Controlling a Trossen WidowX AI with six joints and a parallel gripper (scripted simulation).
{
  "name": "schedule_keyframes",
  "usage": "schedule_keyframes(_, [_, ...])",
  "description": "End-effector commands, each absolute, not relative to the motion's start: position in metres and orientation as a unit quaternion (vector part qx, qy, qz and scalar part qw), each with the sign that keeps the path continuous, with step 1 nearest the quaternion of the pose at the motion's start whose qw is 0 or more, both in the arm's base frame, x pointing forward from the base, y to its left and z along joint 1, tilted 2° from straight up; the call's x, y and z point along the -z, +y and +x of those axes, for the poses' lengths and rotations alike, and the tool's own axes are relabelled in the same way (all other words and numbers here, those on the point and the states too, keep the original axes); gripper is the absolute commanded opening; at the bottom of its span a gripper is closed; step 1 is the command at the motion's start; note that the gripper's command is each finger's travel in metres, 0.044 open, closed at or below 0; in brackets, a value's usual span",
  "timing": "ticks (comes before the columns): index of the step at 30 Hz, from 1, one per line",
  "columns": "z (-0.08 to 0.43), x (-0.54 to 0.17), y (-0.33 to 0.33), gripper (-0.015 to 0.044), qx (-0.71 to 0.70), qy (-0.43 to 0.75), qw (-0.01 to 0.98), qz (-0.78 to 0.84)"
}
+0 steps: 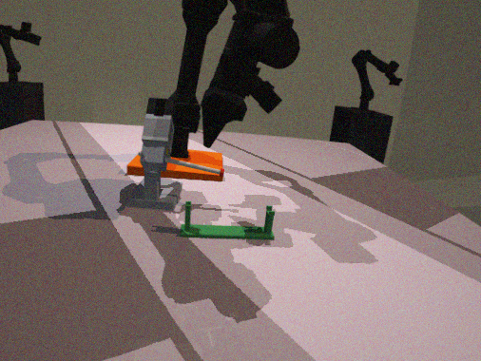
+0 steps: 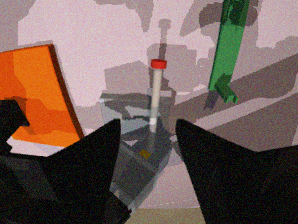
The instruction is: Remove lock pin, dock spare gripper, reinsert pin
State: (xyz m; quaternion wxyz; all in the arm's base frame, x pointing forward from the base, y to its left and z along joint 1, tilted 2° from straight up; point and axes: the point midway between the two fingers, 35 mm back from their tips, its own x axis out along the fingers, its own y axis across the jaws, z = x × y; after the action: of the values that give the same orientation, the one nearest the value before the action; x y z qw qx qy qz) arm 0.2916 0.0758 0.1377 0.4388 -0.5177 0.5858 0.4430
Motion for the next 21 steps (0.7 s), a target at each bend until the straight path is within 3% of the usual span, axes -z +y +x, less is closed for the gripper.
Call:
schedule_keyframes(1, [0.292,-0.145,0.081,0.0200,-0.443,0.585,0.439,-0.517])
schedule_keyframes(6, [0.292,-0.155,0.088,0.0200,-0.443,0.586,0.438,-0.518])
schedule_keyframes(15, [0.292,-0.150,0.083,0.0436,-0.442,0.587,0.437,-0.519])
schedule_keyframes(21, [0.292,-0.150,0.083,0.0440,-0.442,0.587,0.437,-0.519])
